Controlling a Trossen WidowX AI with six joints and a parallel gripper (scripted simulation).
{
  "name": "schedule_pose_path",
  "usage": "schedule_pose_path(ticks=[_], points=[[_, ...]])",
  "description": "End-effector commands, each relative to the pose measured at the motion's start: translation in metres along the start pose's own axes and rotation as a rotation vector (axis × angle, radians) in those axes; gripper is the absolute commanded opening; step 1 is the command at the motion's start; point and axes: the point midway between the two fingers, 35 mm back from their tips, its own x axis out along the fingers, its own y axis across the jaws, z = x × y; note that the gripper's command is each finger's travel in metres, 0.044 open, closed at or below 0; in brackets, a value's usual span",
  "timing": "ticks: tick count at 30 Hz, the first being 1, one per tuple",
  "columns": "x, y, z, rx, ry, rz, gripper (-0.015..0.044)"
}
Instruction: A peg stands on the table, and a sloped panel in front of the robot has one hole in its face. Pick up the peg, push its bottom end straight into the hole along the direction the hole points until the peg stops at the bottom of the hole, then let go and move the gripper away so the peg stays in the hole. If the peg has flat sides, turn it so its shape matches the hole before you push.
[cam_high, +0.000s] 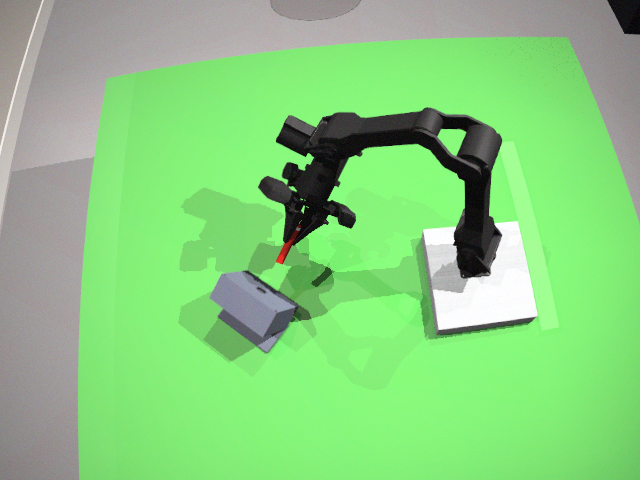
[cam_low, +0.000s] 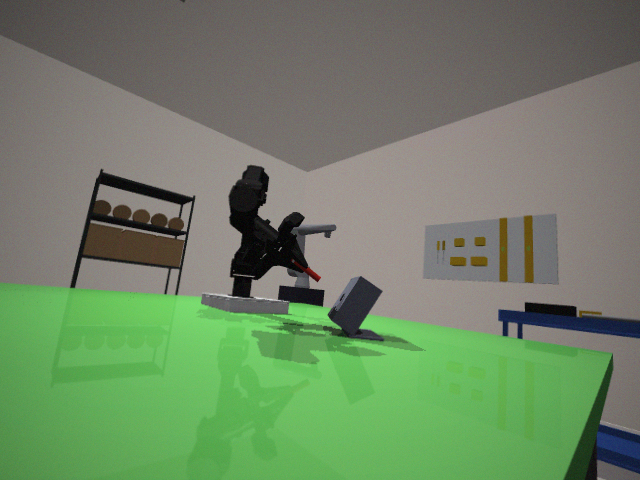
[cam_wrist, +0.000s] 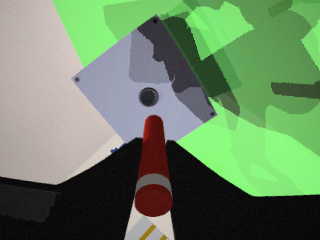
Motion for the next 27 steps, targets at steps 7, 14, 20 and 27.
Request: schedule_pose_path(ticks=[7, 14, 20, 27], points=[[0.011, -0.002, 0.002, 0.034, 0.008, 0.015, 0.0000], [0.018, -0.001, 0.003, 0.047, 0.010, 0.029, 0.0000], [0.024, 0.000, 0.004, 0.058, 0.012, 0.041, 0.0000], [0.029, 0.000, 0.005, 0.068, 0.015, 0.052, 0.0000]])
